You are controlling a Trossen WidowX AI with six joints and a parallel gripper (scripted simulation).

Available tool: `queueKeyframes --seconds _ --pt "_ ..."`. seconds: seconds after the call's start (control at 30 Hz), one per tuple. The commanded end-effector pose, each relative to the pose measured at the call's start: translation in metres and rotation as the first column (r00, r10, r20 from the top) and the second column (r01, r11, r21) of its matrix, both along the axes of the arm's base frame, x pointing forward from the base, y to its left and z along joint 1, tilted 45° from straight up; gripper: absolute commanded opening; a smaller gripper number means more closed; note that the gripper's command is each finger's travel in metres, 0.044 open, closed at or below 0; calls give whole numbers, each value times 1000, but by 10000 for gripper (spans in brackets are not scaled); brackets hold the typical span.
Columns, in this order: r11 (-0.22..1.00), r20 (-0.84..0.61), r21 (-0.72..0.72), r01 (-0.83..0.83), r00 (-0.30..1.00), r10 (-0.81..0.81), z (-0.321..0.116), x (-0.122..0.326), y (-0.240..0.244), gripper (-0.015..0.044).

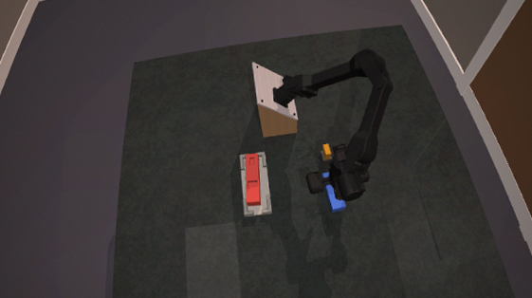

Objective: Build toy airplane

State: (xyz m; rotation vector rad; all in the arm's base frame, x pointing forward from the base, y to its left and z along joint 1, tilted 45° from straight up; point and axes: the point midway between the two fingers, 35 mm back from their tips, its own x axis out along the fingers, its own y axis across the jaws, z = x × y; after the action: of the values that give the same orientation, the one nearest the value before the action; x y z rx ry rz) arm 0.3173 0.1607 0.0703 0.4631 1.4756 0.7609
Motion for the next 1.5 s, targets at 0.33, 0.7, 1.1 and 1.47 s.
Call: queueKeyframes --seconds 0.33,0.7,1.1,1.47 --pt "1000 -7 5 4 1000 -4 -16 -1 15 440" --pt "1000 -8 6 4 1000 -4 -29 -3 28 440" --pt "1000 -8 7 4 1000 -4 -32 -4 32 256" --pt "1000 -8 7 4 1000 -4 -32 -4 31 105"
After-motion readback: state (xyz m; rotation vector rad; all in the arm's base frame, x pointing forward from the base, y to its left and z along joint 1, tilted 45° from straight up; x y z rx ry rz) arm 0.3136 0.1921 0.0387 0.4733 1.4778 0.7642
